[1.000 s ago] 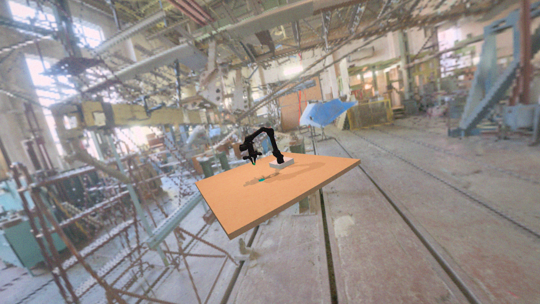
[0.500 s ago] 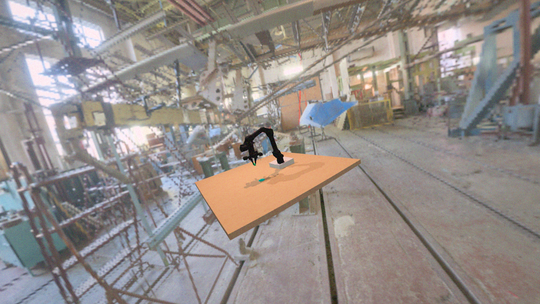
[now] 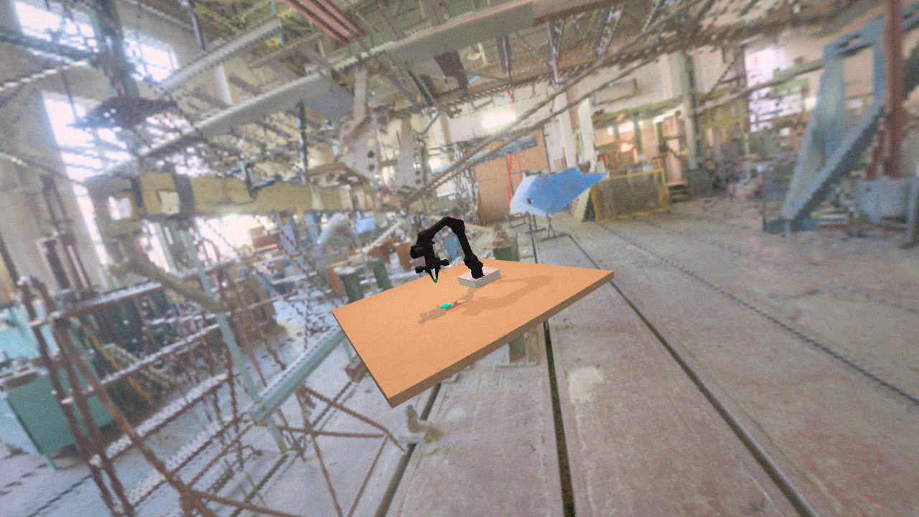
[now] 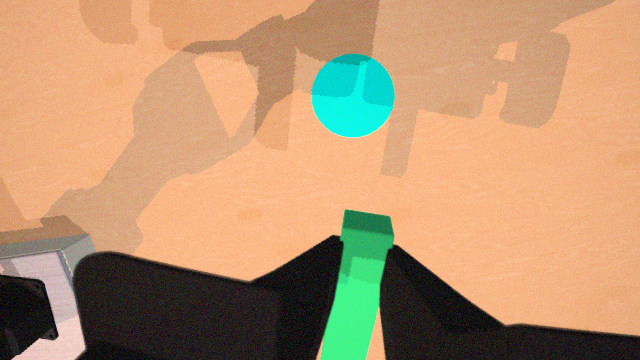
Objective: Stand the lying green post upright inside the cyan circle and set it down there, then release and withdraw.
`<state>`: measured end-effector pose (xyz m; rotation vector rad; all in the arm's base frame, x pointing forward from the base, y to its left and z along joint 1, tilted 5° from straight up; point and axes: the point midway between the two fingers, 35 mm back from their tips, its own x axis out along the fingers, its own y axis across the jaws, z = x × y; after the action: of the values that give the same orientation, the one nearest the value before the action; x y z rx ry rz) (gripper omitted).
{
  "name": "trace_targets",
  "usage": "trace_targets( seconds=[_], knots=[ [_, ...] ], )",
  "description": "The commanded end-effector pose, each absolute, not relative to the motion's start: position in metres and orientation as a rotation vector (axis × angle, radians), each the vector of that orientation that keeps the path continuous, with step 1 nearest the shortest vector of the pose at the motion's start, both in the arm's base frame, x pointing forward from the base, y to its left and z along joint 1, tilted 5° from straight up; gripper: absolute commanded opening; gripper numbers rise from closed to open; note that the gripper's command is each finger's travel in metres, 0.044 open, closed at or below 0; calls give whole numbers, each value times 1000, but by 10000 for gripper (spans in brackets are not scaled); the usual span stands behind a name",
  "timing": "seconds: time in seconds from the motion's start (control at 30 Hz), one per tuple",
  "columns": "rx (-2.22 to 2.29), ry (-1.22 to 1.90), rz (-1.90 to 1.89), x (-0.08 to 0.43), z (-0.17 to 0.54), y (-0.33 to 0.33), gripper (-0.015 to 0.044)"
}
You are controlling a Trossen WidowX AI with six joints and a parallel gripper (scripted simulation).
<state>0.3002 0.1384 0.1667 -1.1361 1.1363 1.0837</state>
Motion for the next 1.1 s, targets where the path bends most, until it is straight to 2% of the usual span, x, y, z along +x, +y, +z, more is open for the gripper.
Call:
trace_targets(
  seconds=[0.0,0.43,1.07],
  knots=[
    [-1123,1147,1068,299,168,149,23],
    [-1074,1171,1036,292,172,184,23],
    [-961,1111,1033,304,161,195,23]
  ],
)
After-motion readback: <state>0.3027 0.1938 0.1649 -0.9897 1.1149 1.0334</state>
